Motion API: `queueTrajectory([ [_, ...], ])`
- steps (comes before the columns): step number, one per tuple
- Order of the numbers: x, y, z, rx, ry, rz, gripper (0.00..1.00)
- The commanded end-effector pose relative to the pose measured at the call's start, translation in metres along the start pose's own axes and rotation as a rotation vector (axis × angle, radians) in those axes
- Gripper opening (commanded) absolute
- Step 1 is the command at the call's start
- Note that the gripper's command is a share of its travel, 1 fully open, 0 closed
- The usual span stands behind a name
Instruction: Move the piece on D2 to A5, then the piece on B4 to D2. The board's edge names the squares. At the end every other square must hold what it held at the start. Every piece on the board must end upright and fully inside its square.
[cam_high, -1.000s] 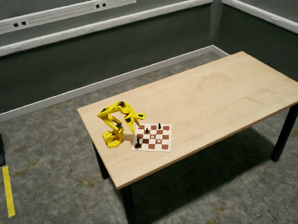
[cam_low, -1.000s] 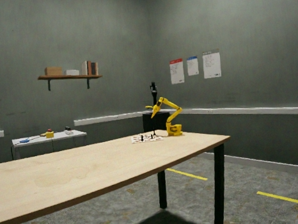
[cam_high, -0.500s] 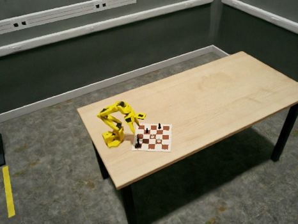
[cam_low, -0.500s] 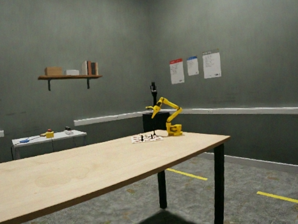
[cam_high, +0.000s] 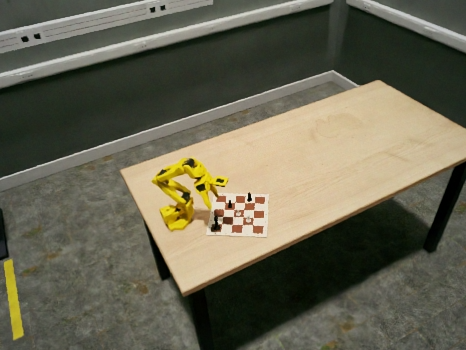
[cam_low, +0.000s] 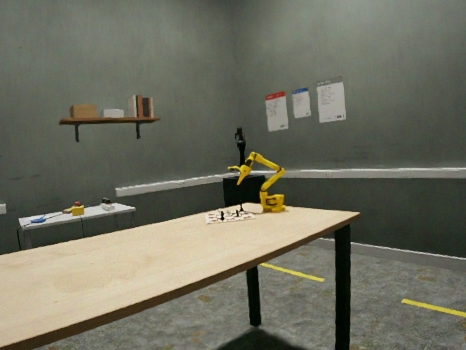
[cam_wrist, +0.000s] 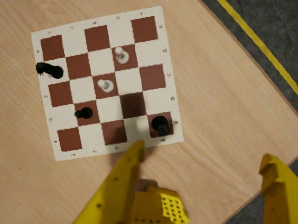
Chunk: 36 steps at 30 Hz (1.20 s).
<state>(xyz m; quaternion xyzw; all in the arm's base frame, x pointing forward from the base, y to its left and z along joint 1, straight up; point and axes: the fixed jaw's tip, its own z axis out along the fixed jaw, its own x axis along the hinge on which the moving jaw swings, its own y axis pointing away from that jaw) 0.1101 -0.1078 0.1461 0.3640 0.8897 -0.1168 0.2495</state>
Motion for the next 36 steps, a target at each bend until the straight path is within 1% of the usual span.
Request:
queueTrajectory([
  [1, 0.004, 0.002, 0.001, -0.008, 0.019, -0.007, 0.40],
  [5, 0.003, 0.001, 0.002, -0.006, 0.032, -0.003, 0.39],
  [9, -0.003, -0.002, 0.008, 0.001, 0.098, 0.017, 0.32],
  [11, -0.008, -0.006, 0.014, 0.007, 0.151, 0.034, 0.27],
  [14, -0.016, -0.012, 0.027, 0.014, 0.241, 0.064, 0.19],
  [16, -0.016, -0.012, 0.027, 0.014, 0.241, 0.064, 0.19],
  [20, -0.021, -0.020, 0.048, 0.021, 0.353, 0.102, 0.08],
  [23, -0.022, -0.025, 0.059, 0.022, 0.408, 0.121, 0.02],
  [26, -0.022, -0.027, 0.064, 0.023, 0.430, 0.129, 0.00],
  [36, -0.022, -0.027, 0.065, 0.023, 0.432, 0.130, 0.00],
])
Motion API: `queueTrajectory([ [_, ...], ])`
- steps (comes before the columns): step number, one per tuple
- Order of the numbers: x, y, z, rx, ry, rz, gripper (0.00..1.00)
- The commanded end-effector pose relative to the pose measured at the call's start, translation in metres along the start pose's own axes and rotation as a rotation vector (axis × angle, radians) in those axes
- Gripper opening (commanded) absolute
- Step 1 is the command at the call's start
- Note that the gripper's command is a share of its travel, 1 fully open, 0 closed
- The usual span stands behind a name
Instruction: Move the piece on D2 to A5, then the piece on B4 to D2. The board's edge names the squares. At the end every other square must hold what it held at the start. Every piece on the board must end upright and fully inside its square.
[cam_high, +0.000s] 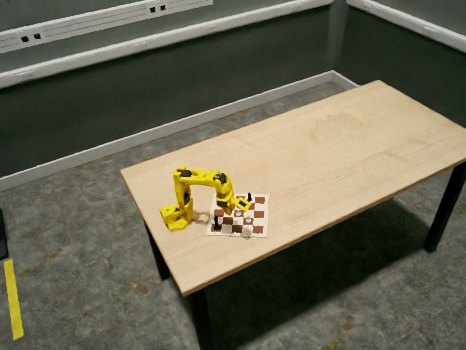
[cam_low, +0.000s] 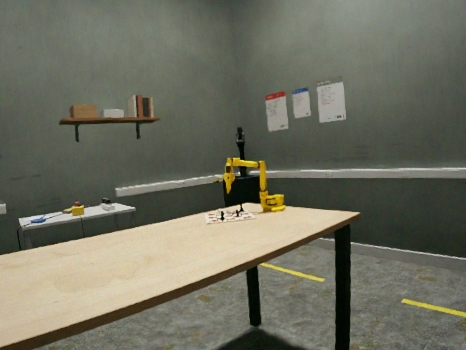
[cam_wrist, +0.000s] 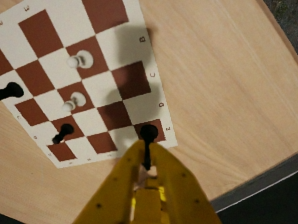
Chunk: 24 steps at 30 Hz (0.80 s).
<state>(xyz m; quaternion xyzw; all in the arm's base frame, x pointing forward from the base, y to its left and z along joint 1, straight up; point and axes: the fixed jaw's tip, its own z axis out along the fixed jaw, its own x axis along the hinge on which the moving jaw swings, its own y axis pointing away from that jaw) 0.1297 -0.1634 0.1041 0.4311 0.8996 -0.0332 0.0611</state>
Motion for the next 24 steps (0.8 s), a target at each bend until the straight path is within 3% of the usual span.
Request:
queueTrajectory([
  [1, 0.0000, -0.0023, 0.0005, 0.000, 0.012, 0.019, 0.00],
  [24, 0.0026, -0.0046, 0.0044, 0.000, 0.038, 0.029, 0.00],
])
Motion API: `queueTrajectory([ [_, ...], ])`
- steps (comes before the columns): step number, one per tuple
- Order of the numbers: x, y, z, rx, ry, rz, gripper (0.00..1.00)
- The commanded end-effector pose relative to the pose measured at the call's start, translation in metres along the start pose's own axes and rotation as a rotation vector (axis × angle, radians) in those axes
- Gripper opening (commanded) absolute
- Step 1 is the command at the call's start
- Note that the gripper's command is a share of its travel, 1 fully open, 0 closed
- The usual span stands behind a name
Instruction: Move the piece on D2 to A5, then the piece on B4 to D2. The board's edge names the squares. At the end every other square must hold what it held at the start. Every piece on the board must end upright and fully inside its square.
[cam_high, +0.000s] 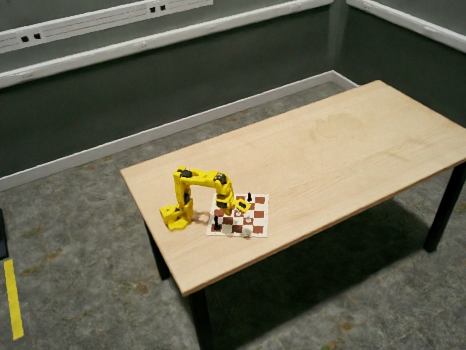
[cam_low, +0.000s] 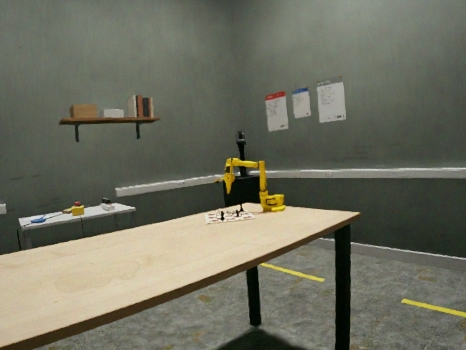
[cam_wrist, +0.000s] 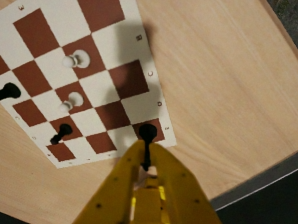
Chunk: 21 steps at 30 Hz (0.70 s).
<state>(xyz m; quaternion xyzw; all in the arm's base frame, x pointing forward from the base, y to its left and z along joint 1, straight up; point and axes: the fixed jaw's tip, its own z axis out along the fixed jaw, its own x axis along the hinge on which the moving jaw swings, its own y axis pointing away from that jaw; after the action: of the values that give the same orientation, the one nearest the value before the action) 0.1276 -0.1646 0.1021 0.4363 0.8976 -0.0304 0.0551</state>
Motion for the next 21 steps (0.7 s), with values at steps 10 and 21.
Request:
queueTrajectory([
  [10, 0.002, -0.002, 0.003, -0.001, 0.027, 0.018, 0.00],
  [21, 0.004, -0.002, 0.022, -0.004, 0.097, 0.017, 0.00],
])
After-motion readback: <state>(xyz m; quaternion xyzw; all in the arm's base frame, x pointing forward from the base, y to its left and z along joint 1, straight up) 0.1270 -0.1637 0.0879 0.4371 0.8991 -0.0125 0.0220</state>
